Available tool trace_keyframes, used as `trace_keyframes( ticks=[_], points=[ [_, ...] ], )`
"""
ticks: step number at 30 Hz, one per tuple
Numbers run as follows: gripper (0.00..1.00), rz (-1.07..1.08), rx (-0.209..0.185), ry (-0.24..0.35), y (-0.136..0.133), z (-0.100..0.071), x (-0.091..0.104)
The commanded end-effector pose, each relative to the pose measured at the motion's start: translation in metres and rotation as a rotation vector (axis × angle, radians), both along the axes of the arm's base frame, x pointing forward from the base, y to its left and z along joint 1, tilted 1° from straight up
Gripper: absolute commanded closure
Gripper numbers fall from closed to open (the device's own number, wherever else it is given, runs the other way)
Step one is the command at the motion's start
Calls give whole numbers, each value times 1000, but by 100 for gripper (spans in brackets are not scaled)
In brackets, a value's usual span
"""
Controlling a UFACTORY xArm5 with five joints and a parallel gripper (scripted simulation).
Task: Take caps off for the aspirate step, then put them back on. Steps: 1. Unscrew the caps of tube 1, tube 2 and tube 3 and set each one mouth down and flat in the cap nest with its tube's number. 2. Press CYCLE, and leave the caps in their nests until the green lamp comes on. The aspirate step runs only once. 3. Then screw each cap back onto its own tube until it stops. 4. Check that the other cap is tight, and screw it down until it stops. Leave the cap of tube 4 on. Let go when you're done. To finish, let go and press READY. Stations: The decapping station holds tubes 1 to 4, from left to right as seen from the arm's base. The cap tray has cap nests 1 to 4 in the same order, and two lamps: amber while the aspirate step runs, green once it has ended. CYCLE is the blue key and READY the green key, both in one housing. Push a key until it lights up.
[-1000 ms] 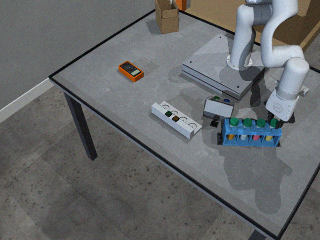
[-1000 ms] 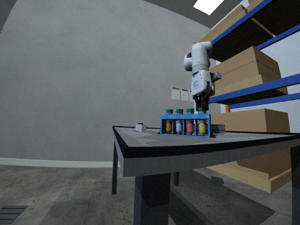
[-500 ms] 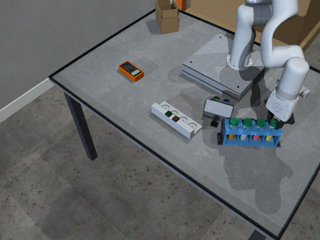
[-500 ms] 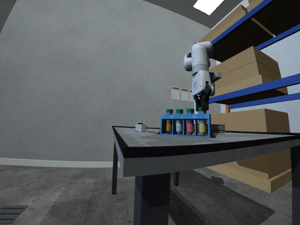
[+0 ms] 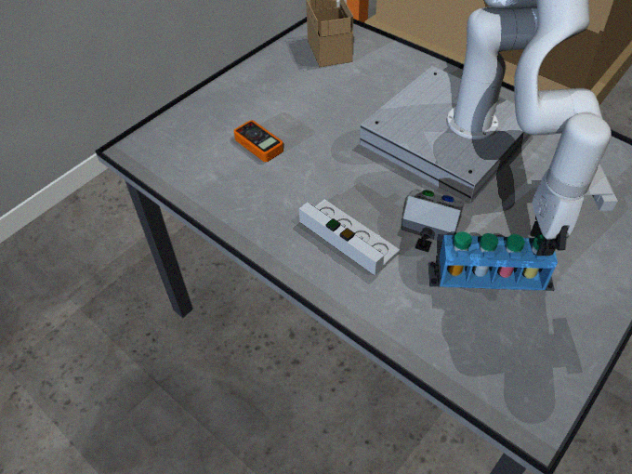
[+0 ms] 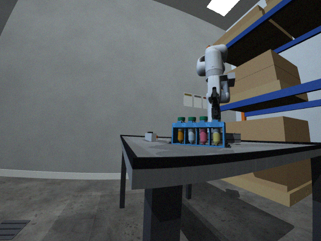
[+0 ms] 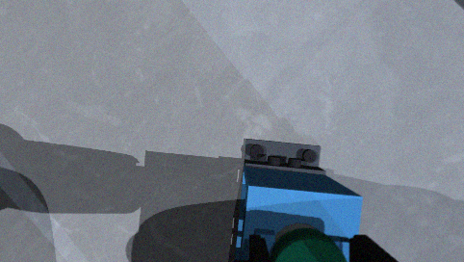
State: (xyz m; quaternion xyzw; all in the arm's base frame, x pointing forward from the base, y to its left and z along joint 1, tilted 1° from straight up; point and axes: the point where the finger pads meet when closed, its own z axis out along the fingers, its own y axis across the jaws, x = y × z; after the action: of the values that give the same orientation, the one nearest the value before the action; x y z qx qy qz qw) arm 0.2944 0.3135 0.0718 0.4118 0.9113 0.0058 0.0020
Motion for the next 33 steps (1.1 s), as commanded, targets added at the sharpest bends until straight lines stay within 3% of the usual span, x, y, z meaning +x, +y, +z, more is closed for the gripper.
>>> trace_keyframes(
  ticks=[1,3,13,14,28,33],
  points=[
    [54,-279,12,7,1,1,1],
    [54,-358,13,9,1,1,1],
    [54,-361,13,9,1,1,1],
    [100,-361,13,9,1,1,1],
    [100,-361,13,9,1,1,1],
    [100,-111,11,5,1,1,1]
  ],
)
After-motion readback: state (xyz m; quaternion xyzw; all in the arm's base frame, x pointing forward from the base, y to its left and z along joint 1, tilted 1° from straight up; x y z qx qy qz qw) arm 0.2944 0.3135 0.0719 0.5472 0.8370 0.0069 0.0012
